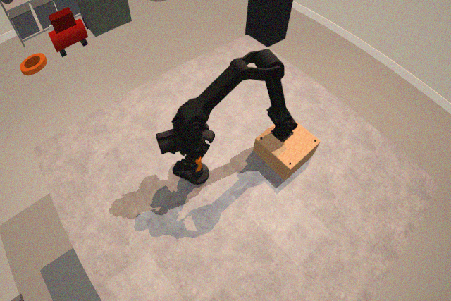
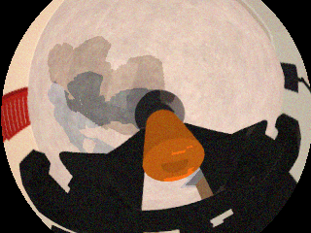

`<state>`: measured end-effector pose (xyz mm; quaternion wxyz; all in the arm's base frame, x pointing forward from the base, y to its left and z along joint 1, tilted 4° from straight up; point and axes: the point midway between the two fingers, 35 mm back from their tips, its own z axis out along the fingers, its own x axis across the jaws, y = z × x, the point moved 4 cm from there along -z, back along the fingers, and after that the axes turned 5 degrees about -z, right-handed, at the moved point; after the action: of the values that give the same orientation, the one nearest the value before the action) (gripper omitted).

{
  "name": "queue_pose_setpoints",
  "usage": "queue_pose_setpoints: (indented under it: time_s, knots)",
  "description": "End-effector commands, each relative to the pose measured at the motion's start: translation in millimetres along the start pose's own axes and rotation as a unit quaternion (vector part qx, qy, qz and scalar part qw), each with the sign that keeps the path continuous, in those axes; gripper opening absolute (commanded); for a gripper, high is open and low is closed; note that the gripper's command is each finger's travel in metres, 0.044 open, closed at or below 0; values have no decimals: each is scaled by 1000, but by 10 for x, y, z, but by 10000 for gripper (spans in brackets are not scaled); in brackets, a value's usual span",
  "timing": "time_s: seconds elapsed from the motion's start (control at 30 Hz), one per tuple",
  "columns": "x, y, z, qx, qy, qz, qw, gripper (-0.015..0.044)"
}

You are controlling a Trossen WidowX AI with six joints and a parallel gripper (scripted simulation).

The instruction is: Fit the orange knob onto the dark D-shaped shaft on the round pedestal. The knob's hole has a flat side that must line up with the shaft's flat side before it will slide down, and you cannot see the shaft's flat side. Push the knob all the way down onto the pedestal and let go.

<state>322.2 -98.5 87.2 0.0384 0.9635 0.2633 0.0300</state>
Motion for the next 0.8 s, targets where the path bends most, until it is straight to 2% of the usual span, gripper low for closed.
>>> queue_pose_setpoints:
  time_s: [0.0, 0.27, 0.77]
  knots:
    - [-3, -5, -38, 0, 1, 1, 1000, 0]
    - [-28, -35, -33, 0, 1, 100, 995, 0]
    - [-18, -27, -17, 0, 1, 105, 994, 0]
